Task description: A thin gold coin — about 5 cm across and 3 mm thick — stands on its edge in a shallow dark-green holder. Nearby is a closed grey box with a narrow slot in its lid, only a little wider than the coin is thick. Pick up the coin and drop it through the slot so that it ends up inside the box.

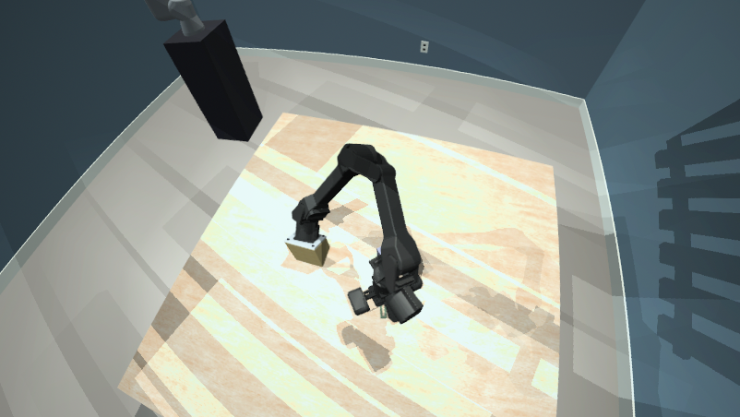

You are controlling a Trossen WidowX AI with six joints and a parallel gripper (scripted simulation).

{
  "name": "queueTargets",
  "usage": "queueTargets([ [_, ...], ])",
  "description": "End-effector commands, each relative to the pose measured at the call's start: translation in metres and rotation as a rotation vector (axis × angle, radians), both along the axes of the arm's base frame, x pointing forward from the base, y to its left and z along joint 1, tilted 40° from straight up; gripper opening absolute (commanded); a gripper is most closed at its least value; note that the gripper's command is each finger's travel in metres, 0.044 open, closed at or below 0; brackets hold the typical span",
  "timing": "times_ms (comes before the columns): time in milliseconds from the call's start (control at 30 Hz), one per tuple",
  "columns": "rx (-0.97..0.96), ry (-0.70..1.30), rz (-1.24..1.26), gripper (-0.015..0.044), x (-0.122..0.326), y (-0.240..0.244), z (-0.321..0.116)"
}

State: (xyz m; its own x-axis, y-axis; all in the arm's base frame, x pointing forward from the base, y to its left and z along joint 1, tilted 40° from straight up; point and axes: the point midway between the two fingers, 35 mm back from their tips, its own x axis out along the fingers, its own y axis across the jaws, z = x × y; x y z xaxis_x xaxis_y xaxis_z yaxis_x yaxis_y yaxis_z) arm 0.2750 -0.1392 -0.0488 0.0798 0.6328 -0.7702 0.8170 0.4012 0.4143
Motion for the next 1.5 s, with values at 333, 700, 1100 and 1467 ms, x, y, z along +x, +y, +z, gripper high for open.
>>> queueTargets([
  [333,-0.014,-0.066,0.081,0.0000,0.003,0.006,0.009],
  [700,-0.016,-0.065,0.079,0.0000,0.006,0.028,0.029],
  [1100,-0.019,-0.064,0.089,0.0000,0.005,0.051,0.050],
  [1467,-0.016,-0.064,0.087,0.0000,0.004,0.073,0.067],
])
